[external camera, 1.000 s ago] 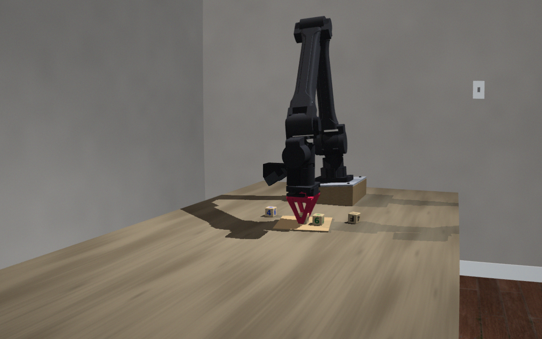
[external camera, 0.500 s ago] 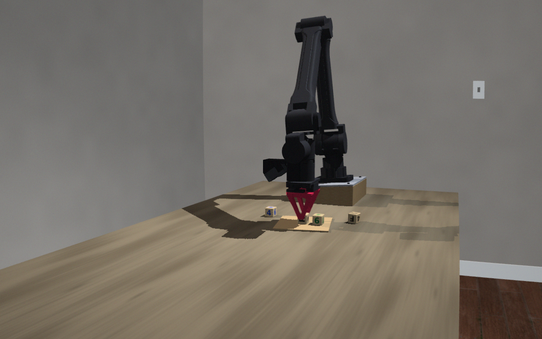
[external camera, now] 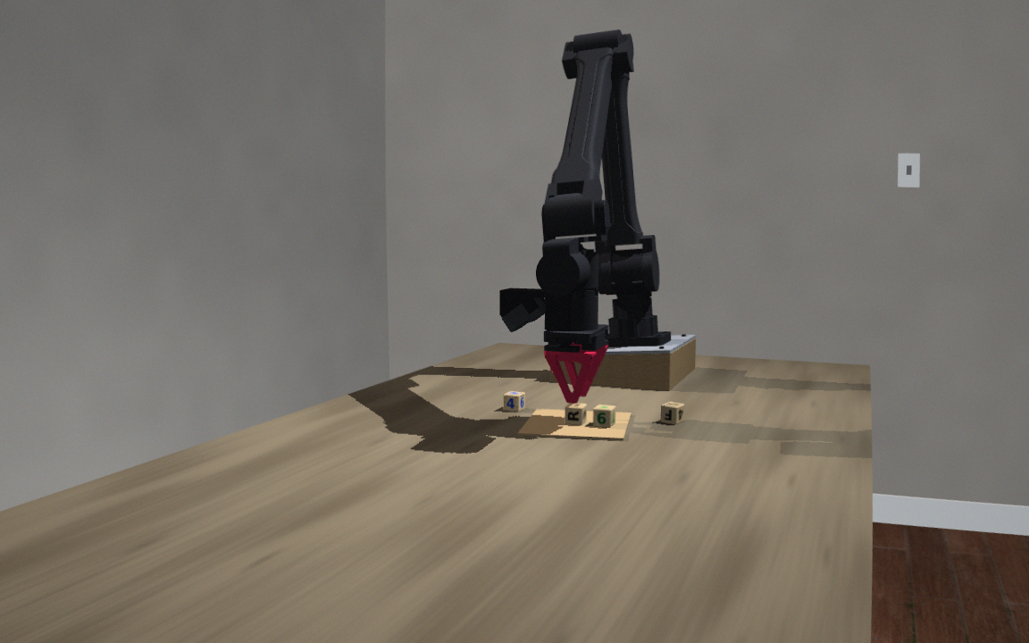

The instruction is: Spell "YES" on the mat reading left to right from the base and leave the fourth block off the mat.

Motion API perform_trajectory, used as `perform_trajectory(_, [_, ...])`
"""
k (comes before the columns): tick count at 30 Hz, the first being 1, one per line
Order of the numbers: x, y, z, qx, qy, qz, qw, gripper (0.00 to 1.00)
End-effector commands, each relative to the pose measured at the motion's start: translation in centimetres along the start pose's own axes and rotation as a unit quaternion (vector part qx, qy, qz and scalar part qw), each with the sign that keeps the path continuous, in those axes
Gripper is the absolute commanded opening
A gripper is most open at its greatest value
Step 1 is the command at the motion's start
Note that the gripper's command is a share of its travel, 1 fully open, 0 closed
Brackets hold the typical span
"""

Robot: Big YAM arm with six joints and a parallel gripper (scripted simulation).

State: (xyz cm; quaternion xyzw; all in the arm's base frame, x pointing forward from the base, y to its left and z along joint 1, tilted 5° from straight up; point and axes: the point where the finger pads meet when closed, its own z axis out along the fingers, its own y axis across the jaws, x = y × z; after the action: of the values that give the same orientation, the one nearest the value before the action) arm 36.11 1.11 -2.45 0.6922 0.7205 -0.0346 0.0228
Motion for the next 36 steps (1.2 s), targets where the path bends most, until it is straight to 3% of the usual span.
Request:
perform_trajectory(1, [0.2, 2.5, -2.0, -0.021, -0.001, 0.003, 1.000, 0.45])
perform_trajectory(6, [0.2, 2.7, -3.2, -0.030, -0.001, 0.004, 1.000, 0.45])
perform_trajectory(9, [0.2, 2.6, -3.1, -0.027, -0.001, 0.003, 1.000, 0.45])
perform_trajectory(10, [0.2, 2.2, -2.1, -0.012, -0.002, 0.003, 1.000, 0.45])
perform_trajectory(16, [0.2, 2.6, -3.4, -0.026, -0.001, 0.004, 1.000, 0.45])
perform_trajectory(26, [0.2, 2.5, -3.2, -0.022, -0.001, 0.003, 1.000, 0.45])
perform_trajectory(36, [0.2, 2.6, -5.3, -0.031, -0.001, 0.004, 1.000, 0.45])
